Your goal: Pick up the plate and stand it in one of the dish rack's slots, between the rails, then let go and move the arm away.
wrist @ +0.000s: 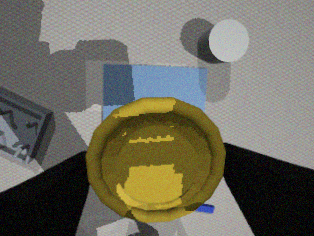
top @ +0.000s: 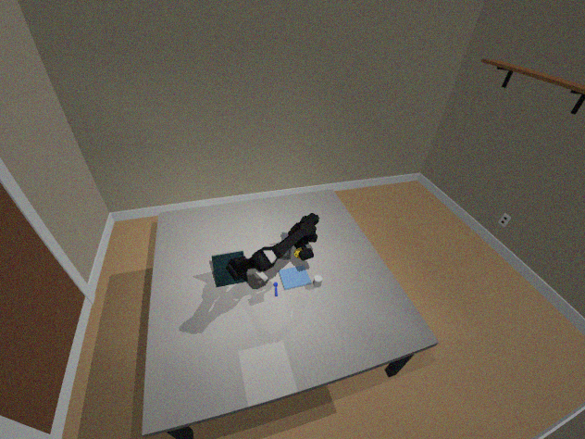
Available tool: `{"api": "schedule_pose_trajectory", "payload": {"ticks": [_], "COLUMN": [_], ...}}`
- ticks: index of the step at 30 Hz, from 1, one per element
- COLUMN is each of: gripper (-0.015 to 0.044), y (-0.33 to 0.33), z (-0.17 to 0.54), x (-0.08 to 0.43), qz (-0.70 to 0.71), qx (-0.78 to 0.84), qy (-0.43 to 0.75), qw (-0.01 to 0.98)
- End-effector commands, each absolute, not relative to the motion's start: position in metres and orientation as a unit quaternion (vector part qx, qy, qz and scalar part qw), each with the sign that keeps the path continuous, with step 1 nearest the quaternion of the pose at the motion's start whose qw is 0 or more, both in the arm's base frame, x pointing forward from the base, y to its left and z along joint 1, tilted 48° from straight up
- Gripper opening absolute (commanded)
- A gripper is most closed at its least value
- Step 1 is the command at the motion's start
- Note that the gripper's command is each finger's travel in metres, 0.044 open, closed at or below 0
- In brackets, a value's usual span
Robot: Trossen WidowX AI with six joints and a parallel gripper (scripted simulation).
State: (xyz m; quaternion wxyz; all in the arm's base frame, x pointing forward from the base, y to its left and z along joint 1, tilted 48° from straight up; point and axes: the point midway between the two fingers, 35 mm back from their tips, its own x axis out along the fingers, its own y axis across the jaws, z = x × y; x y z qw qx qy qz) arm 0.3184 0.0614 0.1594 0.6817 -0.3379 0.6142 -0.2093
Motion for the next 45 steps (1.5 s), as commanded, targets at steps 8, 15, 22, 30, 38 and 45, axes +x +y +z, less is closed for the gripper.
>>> {"api": "schedule_pose_trajectory", "payload": {"ticks": [8, 15, 22, 30, 38, 45], "gripper": [0.0, 0.0, 0.0, 0.0, 0.0, 0.0], "y": [0.091, 0.124, 0.14, 0.138, 0.121, 0.111], "z": [0.14, 0.102, 0.08, 0.077, 0.059, 0.043], "x": [0.308, 0.286, 0.268, 0.267, 0.263, 0.261], "qz": [-0.253, -0.331, -0.383, -0.378, -0.323, -0.257], "qx": [-0.287, -0.212, -0.168, -0.168, -0.163, -0.156], "qy": [0.608, 0.586, 0.563, 0.573, 0.648, 0.703], "qw": [0.695, 0.708, 0.712, 0.707, 0.67, 0.645]}}
